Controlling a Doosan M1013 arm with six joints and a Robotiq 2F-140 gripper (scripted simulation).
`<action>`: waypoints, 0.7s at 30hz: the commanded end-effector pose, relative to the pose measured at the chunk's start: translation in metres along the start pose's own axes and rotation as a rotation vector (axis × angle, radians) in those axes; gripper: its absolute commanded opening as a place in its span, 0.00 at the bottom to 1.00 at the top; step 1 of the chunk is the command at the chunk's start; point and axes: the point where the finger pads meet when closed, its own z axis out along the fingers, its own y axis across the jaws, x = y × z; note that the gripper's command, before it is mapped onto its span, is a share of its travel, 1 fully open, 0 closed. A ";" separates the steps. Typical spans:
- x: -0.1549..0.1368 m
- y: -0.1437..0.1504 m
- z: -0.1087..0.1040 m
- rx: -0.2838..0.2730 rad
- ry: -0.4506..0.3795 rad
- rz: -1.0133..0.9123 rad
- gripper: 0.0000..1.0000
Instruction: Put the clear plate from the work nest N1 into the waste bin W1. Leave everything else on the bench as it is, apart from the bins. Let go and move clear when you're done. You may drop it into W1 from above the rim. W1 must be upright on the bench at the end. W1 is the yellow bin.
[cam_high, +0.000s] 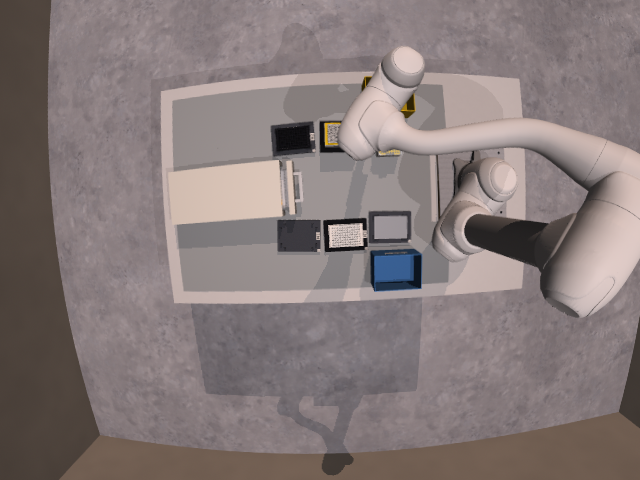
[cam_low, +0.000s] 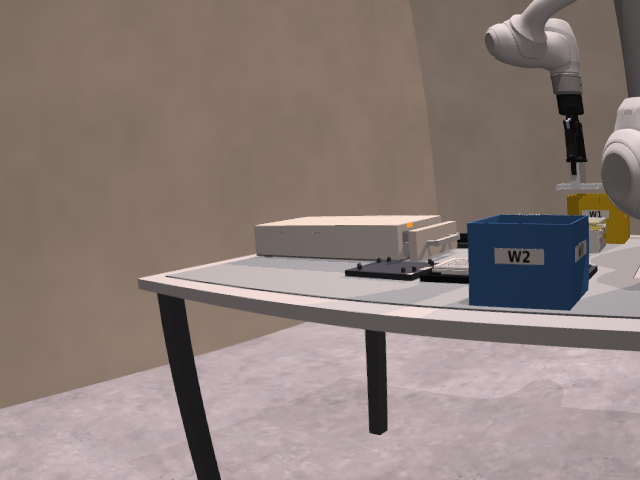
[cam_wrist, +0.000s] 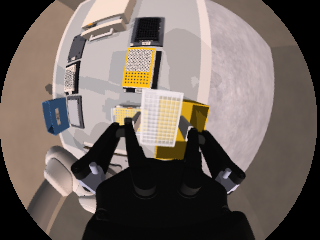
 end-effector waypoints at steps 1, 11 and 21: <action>-0.005 0.004 0.002 0.003 0.004 -0.001 0.10; -0.020 0.026 0.002 0.003 0.004 -0.001 0.10; -0.033 0.044 0.002 0.003 0.004 -0.001 0.10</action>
